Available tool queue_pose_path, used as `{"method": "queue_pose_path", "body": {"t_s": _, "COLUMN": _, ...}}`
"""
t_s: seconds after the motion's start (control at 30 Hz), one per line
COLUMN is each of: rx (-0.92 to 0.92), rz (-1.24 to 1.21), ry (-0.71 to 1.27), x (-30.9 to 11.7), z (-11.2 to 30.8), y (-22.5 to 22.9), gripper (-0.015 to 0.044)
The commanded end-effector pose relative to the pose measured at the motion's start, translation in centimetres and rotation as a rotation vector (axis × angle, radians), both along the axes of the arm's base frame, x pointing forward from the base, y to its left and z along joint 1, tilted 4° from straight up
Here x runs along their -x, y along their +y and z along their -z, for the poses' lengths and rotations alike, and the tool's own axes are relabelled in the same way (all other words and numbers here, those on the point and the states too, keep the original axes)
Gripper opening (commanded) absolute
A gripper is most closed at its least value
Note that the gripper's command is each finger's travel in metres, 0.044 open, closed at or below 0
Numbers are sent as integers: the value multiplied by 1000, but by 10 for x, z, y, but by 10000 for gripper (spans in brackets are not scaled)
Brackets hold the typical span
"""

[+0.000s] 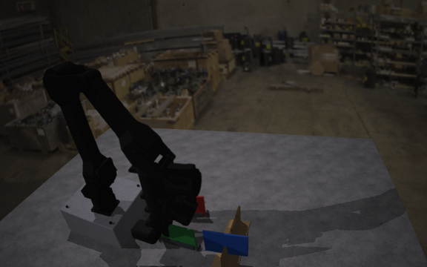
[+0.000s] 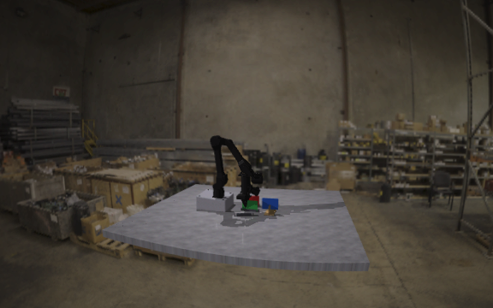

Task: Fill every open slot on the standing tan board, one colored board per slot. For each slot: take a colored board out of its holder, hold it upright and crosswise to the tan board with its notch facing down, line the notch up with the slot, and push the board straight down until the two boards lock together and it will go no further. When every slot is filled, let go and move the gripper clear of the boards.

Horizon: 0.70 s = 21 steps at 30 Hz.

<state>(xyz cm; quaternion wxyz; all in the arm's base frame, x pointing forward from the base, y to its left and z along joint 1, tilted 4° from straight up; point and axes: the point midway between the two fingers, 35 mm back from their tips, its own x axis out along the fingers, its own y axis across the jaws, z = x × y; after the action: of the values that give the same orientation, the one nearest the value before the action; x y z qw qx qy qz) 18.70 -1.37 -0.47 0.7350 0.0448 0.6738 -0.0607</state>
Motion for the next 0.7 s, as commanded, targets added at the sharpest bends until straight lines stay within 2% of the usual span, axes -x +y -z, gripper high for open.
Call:
{"method": "queue_pose_path", "body": {"t_s": 0.0, "rx": 3, "rz": -3, "ry": -1, "x": 0, "z": 0, "y": 0, "gripper": 0}}
{"method": "queue_pose_path", "body": {"t_s": 0.67, "rx": 3, "rz": -3, "ry": -1, "x": 1, "z": -22, "y": 0, "gripper": 0}}
